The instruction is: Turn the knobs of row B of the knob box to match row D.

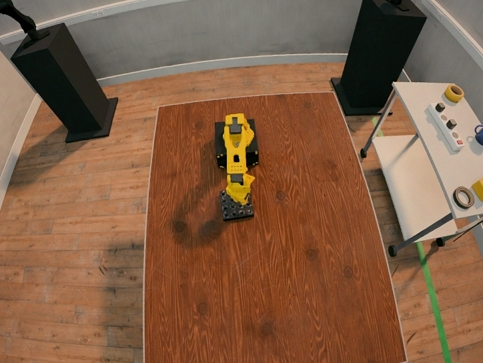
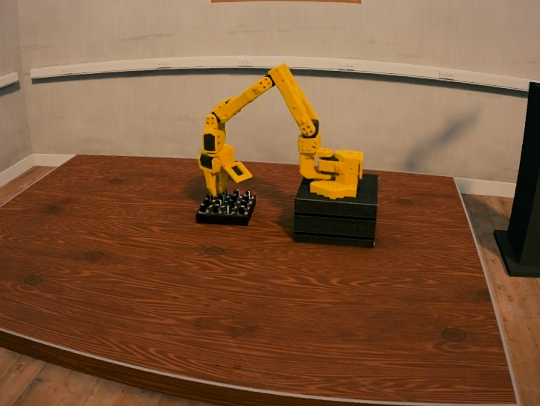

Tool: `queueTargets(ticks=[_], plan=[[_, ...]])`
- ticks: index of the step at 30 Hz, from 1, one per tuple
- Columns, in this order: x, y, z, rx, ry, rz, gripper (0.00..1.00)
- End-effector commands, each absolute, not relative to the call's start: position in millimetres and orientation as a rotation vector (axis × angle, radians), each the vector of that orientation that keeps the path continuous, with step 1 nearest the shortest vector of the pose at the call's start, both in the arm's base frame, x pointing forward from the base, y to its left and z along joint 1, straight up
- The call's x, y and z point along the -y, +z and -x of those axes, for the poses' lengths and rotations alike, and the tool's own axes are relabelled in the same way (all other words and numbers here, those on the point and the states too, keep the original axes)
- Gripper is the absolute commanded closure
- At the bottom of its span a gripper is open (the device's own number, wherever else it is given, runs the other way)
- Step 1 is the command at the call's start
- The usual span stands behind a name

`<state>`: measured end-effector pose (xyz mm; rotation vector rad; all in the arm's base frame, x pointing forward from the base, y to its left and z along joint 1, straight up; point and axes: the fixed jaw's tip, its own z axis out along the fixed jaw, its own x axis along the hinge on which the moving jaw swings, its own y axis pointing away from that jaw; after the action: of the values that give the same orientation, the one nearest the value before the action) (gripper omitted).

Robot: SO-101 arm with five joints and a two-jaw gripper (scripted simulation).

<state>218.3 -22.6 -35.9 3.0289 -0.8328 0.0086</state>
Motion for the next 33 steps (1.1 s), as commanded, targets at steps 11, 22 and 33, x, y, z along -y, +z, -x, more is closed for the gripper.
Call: queueTargets(ticks=[11, 22, 33], plan=[[19.1, -40.7, -217.2, 0.813, -0.004, -3.034, 0.90], [18.9, -41.2, -216.1, 0.813, -0.004, -3.034, 0.90], [18.8, -41.6, -214.4, 0.813, -0.004, -3.034, 0.90]])
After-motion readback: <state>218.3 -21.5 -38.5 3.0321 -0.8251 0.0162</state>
